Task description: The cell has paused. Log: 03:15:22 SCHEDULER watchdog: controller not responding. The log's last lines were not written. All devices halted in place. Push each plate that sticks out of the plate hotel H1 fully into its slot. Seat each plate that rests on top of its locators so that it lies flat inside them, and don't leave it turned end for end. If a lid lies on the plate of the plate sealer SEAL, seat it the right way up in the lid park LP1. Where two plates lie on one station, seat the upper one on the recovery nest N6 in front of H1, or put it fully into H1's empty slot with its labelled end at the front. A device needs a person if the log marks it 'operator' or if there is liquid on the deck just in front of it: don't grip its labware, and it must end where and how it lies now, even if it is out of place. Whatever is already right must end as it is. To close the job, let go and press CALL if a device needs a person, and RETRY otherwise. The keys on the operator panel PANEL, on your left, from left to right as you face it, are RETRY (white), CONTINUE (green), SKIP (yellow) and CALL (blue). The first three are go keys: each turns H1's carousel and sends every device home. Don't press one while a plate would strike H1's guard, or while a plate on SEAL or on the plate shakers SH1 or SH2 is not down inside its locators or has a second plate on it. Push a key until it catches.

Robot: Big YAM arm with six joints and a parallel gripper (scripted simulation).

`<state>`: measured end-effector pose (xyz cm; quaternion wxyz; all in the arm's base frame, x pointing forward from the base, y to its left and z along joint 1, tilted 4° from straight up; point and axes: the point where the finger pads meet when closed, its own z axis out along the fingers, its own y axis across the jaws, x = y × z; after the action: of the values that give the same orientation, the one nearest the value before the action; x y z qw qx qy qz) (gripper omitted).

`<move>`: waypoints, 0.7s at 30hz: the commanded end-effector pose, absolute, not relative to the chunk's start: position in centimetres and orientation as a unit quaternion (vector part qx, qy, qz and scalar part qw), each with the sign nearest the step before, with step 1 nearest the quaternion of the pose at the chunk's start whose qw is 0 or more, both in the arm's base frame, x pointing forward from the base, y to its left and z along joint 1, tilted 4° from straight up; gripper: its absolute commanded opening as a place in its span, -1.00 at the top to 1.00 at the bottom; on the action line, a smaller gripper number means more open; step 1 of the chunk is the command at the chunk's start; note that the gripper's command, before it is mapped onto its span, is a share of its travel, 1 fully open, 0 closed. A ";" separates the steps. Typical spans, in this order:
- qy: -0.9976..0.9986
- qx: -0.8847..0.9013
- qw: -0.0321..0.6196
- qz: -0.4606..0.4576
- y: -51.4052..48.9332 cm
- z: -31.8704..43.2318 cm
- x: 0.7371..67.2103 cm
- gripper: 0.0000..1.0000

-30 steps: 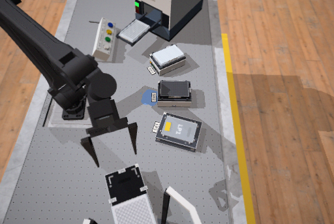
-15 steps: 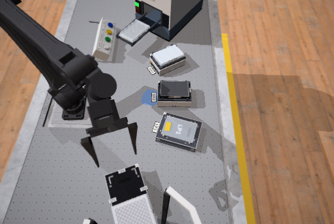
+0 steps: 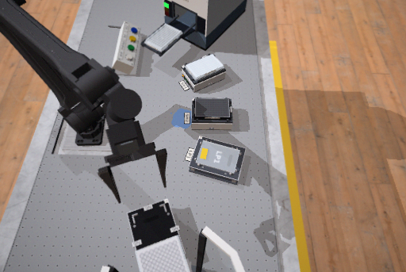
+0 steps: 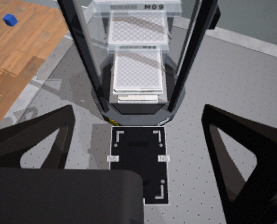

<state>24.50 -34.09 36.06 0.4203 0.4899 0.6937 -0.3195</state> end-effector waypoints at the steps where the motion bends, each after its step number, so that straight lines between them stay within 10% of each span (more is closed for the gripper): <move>1: 0.691 0.487 0.428 -0.319 -34.0 37.0 24.9 -1.00; 21: 0.695 0.489 0.419 -0.320 -34.4 34.4 24.6 -1.00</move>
<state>24.54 -34.13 34.80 0.4222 0.4897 0.6926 -0.3198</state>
